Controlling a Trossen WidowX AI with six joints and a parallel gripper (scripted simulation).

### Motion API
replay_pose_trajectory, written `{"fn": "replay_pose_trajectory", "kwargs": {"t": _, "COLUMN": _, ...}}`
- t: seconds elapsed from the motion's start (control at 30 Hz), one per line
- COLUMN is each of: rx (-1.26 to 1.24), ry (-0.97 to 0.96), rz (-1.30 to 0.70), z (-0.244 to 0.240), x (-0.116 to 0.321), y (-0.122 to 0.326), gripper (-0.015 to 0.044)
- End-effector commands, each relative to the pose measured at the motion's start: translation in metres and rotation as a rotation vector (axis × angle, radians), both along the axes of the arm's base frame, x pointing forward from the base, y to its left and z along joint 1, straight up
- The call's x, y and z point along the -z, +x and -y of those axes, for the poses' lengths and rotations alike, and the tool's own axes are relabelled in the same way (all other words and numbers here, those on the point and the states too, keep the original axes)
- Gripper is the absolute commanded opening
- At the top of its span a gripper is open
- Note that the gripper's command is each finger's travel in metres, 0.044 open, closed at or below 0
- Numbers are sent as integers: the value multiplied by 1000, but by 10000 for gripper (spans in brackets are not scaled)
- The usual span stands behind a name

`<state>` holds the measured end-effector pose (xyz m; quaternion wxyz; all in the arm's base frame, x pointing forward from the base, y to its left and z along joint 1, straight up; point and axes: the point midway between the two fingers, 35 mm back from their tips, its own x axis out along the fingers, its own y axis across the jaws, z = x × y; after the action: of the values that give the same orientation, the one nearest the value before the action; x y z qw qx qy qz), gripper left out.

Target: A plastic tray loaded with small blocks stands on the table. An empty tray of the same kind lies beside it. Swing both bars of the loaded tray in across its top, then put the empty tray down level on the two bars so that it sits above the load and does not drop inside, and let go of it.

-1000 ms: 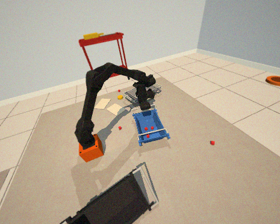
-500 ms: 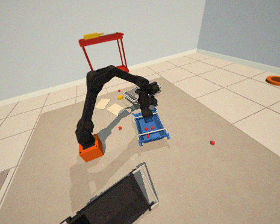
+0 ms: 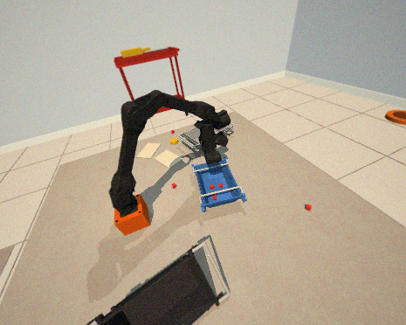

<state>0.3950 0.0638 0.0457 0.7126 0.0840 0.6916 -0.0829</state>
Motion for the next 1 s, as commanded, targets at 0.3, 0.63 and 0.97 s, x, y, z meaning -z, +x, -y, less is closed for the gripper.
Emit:
{"fn": "replay_pose_trajectory", "kwargs": {"t": 0.3, "rx": 0, "ry": -1, "rz": -3, "z": 0, "x": 1, "y": 0, "gripper": 82}}
{"fn": "replay_pose_trajectory", "kwargs": {"t": 0.63, "rx": 0, "ry": -1, "rz": -3, "z": 0, "x": 1, "y": 0, "gripper": 0}}
{"fn": "replay_pose_trajectory", "kwargs": {"t": 0.97, "rx": 0, "ry": 2, "rz": 10, "z": -1, "x": -71, "y": 6, "gripper": 0}}
